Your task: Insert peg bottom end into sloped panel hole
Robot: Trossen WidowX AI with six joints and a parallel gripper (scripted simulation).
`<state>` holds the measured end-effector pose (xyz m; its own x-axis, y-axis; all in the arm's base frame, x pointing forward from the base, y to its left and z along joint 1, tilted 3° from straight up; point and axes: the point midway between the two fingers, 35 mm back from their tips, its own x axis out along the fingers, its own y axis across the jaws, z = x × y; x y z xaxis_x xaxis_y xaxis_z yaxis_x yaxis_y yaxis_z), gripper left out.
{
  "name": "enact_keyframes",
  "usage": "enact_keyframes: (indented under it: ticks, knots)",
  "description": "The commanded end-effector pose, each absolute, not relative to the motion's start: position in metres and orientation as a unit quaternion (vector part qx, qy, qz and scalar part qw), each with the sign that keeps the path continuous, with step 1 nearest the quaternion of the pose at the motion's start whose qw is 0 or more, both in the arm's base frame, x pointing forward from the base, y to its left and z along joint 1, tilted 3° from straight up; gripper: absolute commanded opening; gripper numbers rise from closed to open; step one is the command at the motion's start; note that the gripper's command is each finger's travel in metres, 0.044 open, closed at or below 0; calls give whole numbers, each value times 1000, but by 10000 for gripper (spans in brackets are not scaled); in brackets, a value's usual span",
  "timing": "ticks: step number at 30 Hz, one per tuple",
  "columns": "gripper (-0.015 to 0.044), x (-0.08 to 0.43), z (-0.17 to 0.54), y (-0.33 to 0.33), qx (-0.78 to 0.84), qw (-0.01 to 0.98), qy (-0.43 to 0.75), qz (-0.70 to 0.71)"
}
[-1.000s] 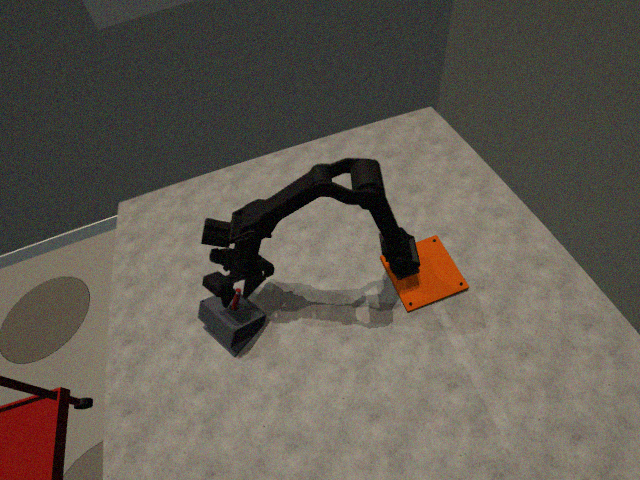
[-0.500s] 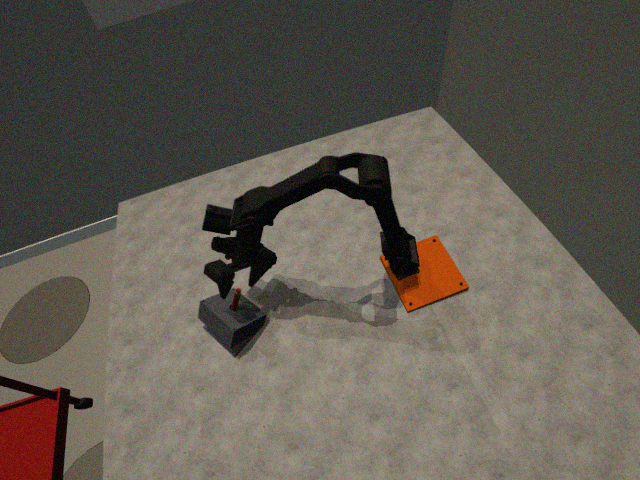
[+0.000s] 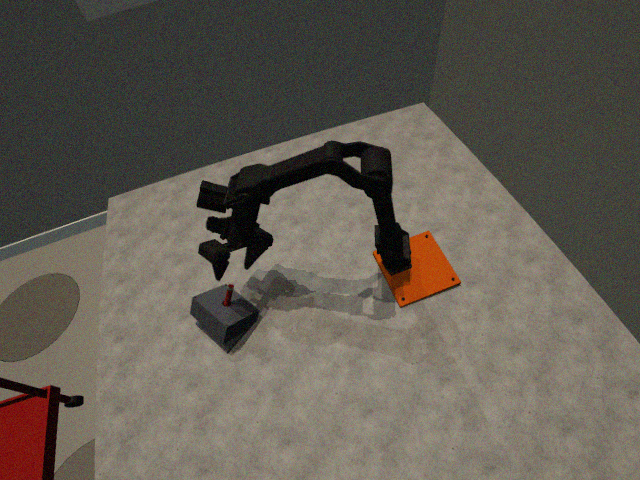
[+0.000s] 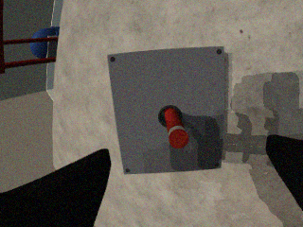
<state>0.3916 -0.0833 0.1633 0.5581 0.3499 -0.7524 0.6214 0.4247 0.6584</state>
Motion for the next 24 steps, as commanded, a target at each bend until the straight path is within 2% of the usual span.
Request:
enact_keyframes:
  ticks: [1,24]
  knots:
    - [440,387,172,-86,527,711,457,-92]
    - [440,370,189,-98,527,710,457,-93]
